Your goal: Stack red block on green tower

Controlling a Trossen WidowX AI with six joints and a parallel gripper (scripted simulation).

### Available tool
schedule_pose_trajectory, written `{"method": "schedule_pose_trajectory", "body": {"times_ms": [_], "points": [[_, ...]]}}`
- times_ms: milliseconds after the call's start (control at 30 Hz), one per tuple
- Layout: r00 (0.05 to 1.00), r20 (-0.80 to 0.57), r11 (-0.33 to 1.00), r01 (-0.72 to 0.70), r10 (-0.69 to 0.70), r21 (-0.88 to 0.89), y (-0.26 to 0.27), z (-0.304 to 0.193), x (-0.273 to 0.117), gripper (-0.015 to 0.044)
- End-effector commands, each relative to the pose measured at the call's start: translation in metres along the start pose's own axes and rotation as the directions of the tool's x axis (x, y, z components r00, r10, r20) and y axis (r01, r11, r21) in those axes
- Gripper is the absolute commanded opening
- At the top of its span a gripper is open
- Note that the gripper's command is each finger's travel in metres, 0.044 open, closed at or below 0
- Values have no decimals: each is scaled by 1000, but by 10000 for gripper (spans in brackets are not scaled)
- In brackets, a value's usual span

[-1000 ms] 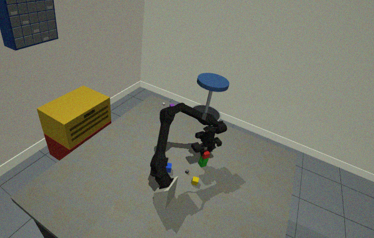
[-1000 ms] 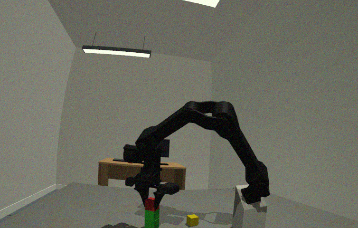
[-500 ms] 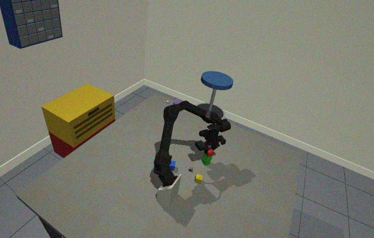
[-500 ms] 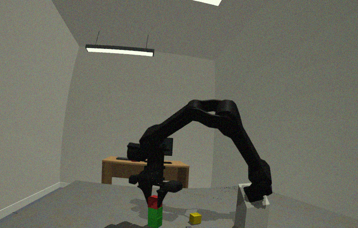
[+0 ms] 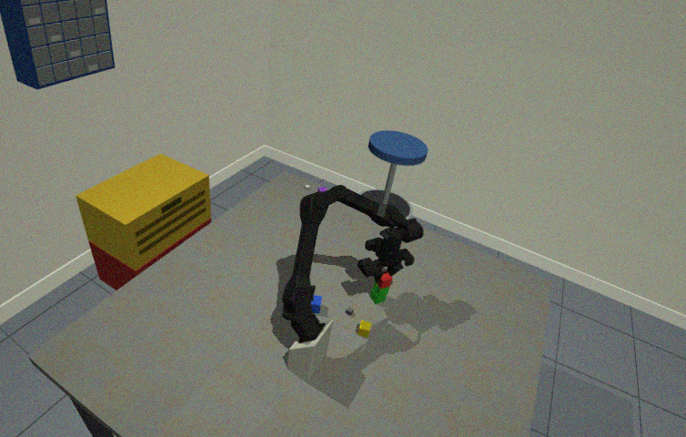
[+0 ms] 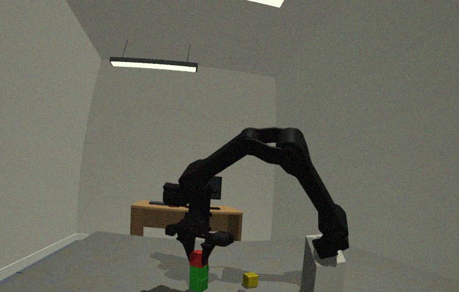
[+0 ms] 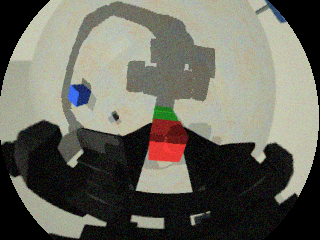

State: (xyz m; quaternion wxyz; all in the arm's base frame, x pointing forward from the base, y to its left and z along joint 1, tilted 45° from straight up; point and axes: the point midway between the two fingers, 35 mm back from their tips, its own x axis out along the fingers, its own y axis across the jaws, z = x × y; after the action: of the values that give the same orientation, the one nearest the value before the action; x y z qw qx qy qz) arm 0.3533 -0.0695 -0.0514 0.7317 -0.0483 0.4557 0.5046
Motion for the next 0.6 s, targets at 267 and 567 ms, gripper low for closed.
{"method": "schedule_pose_trajectory", "body": {"times_ms": [267, 567], "points": [[1000, 0, 1000, 1, -1, 0, 0, 0, 0, 394], [1000, 0, 1000, 1, -1, 0, 0, 0, 0, 440]]}}
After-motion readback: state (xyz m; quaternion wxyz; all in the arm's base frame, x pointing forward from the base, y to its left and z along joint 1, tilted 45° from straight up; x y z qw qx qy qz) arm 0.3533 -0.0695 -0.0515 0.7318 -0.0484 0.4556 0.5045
